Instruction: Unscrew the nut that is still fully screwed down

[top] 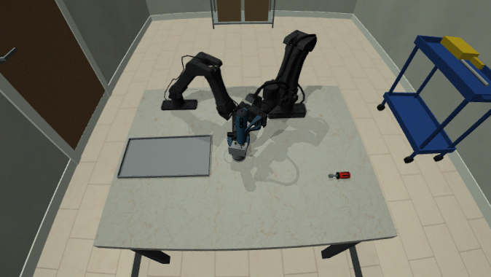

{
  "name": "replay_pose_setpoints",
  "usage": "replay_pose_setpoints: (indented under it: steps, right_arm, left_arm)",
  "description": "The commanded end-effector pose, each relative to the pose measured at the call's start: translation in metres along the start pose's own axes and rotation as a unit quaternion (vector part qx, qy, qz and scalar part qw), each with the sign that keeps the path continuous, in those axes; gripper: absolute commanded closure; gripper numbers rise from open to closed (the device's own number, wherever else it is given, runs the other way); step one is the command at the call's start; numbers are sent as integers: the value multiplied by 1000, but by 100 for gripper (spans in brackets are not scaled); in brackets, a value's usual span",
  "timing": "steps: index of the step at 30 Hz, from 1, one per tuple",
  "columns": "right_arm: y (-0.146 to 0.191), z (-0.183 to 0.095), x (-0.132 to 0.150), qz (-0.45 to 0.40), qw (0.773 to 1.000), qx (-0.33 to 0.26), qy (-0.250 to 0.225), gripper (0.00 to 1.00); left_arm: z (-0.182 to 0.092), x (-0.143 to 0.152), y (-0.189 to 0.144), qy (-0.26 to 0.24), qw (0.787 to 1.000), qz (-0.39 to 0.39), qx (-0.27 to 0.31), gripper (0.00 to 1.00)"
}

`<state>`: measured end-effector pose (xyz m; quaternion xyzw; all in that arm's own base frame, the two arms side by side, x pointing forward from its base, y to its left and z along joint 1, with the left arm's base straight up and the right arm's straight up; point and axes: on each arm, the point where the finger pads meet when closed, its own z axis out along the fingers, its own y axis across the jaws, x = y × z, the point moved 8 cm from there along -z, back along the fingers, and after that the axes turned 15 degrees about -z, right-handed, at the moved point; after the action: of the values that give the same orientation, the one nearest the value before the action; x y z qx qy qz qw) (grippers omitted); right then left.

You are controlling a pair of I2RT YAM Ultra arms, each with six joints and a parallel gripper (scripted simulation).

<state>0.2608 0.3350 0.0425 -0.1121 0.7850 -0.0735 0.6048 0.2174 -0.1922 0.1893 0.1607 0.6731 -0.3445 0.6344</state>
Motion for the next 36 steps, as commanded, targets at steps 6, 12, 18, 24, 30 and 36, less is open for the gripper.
replay_pose_setpoints:
  steps: [6,12,18,24,30,36]
  right_arm:
    - [3,3,-15,20,1000,1,-12,41]
    - [3,3,-15,20,1000,1,-12,41]
    - [3,3,-15,20,1000,1,-12,41]
    - [3,3,-15,20,1000,1,-12,41]
    - [3,3,-15,20,1000,1,-12,41]
    - [3,3,-15,20,1000,1,-12,41]
  left_arm:
    - [0,-12,-2,-35,999,-5,8,58]
    - [0,-12,-2,-34,999,-5,8,58]
    - [-2,-9,-1,-31,999,-5,7,58]
    - [0,-12,-2,-36,999,-5,9,58]
    - [-2,-9,-1,-31,999,-5,7,58]
    - [-2,-8,-1,-31,999,-5,7,58]
